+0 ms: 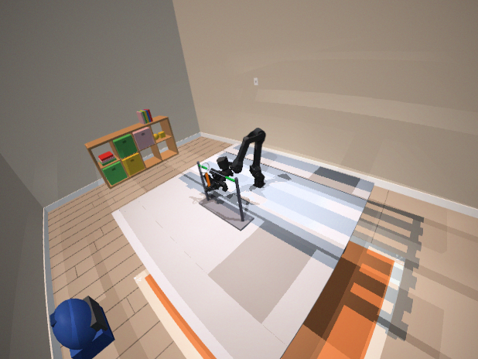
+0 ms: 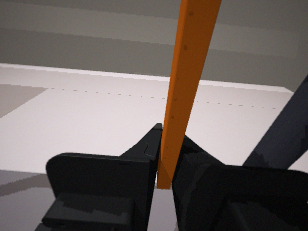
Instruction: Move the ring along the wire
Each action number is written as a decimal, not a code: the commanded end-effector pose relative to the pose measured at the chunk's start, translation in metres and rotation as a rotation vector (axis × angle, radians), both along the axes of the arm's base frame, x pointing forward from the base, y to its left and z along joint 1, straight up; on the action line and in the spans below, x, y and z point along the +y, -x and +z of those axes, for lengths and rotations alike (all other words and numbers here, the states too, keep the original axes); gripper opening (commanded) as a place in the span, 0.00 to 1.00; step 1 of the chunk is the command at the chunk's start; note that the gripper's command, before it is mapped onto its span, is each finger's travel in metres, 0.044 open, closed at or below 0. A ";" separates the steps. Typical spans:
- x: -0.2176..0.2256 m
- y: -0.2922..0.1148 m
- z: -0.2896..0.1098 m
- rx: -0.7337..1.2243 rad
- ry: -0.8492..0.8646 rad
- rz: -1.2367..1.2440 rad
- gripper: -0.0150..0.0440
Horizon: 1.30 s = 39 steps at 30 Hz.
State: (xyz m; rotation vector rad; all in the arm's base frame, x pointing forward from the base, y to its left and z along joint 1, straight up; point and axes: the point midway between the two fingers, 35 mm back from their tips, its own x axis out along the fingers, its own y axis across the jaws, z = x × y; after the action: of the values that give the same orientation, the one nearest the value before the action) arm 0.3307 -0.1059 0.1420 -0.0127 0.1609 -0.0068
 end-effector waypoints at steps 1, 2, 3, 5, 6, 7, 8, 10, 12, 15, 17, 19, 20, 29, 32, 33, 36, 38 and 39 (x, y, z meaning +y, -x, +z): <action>0.000 0.000 0.001 -0.002 -0.002 0.003 0.00; 0.000 0.000 0.001 -0.002 -0.002 0.003 0.00; 0.000 0.000 0.001 -0.002 -0.002 0.003 0.00; 0.002 0.000 0.001 -0.002 -0.003 0.003 0.00; 0.003 0.000 0.001 -0.001 -0.003 0.003 0.00; 0.004 0.000 0.001 -0.001 -0.003 0.003 0.00; 0.005 0.000 0.001 0.000 -0.003 0.003 0.00; 0.007 0.000 0.001 0.001 -0.003 0.004 0.00; 0.009 0.000 0.001 0.002 -0.003 0.004 0.00; 0.012 0.000 0.001 0.003 -0.004 0.005 0.00; 0.014 0.000 0.001 0.004 -0.004 0.005 0.00; 0.016 -0.001 0.001 0.004 -0.004 0.005 0.00; 0.017 -0.001 0.001 0.004 -0.004 0.006 0.00; 0.026 -0.001 0.001 0.007 -0.006 0.007 0.00; 0.029 -0.001 0.001 0.007 -0.006 0.007 0.00; 0.030 -0.001 0.001 0.007 -0.006 0.007 0.00; 0.033 -0.001 0.001 0.008 -0.008 0.007 0.00; 0.035 -0.001 0.001 0.008 -0.009 0.007 0.00; 0.036 -0.001 0.001 0.008 -0.010 0.006 0.00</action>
State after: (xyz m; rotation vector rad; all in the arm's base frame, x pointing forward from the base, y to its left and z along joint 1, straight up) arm 0.3322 -0.0739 0.1409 -0.0086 0.1754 0.0027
